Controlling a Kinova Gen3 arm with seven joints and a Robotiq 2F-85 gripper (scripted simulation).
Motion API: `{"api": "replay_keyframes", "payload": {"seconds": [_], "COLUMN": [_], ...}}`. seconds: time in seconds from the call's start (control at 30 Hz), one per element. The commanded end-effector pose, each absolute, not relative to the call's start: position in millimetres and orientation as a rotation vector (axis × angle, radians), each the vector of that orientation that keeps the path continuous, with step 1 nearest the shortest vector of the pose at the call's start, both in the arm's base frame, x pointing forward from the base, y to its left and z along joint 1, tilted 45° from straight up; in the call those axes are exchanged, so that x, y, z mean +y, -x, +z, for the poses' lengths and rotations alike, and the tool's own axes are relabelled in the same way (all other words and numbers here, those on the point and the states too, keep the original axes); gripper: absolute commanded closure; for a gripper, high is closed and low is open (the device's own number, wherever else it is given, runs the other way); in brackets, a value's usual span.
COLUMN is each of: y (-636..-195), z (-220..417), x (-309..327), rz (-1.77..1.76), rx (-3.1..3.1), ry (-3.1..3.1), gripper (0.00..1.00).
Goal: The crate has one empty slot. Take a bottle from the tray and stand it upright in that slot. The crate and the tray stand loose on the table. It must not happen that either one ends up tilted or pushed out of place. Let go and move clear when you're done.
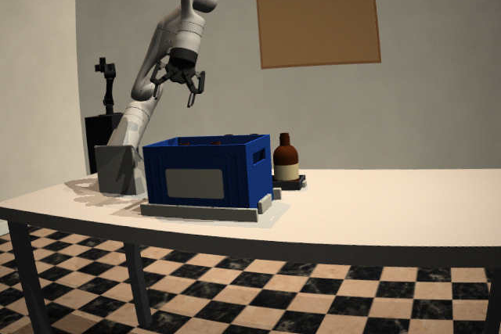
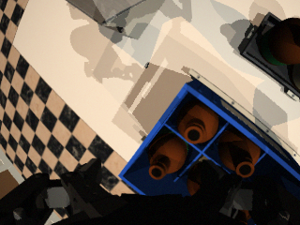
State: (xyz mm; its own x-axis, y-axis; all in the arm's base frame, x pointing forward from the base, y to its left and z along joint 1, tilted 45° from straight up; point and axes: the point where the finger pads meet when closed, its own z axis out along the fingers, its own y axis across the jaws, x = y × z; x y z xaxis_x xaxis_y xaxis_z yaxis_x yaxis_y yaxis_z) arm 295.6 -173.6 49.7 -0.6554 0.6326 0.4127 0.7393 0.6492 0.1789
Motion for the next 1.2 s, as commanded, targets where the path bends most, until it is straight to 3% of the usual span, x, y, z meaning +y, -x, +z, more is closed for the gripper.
{"api": "replay_keyframes", "payload": {"seconds": [0.0, 1.17], "y": [-307.0, -349.1], "z": [57.0, 86.2], "x": [-168.8, -142.0], "rz": [-0.446, -0.321], "rx": [-2.601, -2.759], "ry": [1.037, 0.795], "gripper": [0.00, 0.00]}}
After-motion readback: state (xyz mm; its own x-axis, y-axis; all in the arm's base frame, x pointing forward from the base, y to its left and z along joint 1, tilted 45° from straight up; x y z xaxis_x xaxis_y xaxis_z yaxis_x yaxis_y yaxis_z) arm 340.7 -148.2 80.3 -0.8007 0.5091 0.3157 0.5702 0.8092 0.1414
